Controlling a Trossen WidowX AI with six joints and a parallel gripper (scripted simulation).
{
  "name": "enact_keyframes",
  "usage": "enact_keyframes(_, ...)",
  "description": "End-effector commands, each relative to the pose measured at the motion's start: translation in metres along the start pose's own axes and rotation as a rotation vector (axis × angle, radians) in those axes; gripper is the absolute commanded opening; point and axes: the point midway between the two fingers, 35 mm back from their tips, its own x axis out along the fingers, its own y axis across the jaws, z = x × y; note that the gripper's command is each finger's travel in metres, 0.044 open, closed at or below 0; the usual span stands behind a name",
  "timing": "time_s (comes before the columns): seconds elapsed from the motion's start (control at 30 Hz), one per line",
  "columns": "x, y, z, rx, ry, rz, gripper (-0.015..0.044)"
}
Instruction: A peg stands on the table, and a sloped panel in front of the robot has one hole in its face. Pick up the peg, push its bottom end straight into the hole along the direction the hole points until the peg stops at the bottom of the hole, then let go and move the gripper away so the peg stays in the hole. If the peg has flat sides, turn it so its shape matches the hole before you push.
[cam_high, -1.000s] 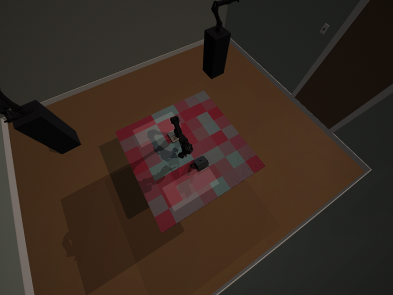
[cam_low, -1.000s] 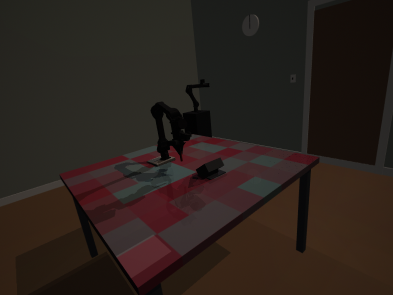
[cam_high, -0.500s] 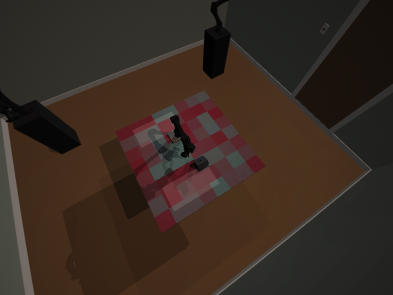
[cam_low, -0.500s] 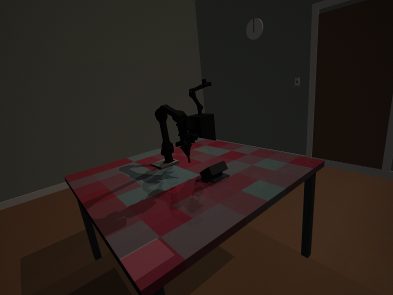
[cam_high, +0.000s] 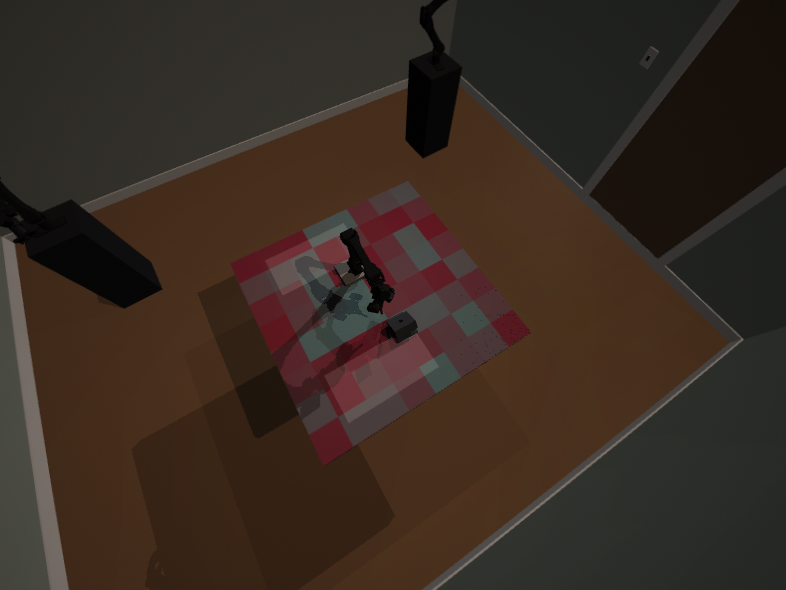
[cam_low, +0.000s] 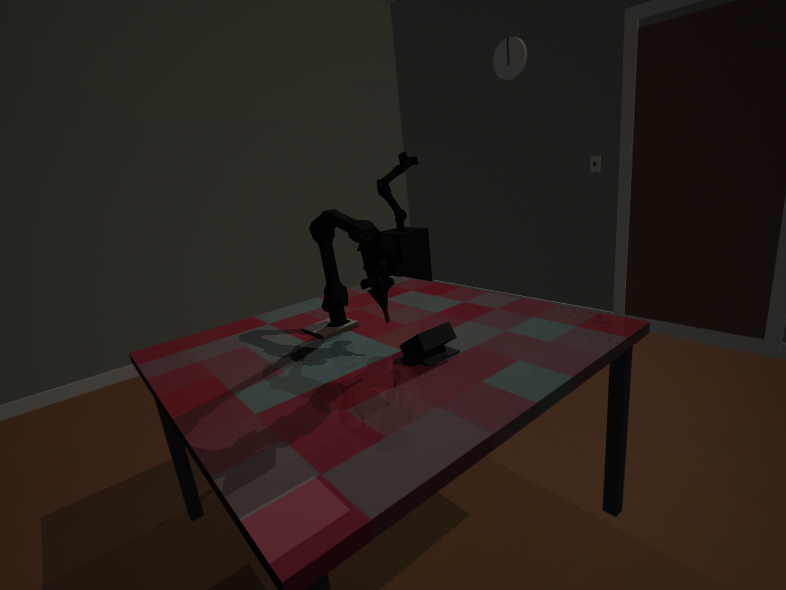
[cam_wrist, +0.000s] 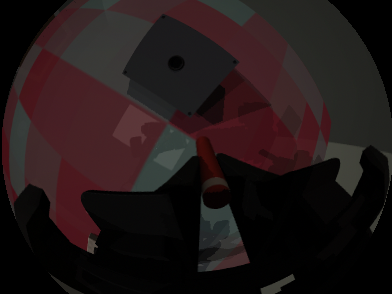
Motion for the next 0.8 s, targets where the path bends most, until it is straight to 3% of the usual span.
enact_keyframes(0.0, -0.001, 0.005, 0.006, -0.038, -0.018, -0.016, 0.0000)
enact_keyframes(0.77, -0.012, 0.025, 0.038, -0.196, -0.129, -0.089, 0.0000)
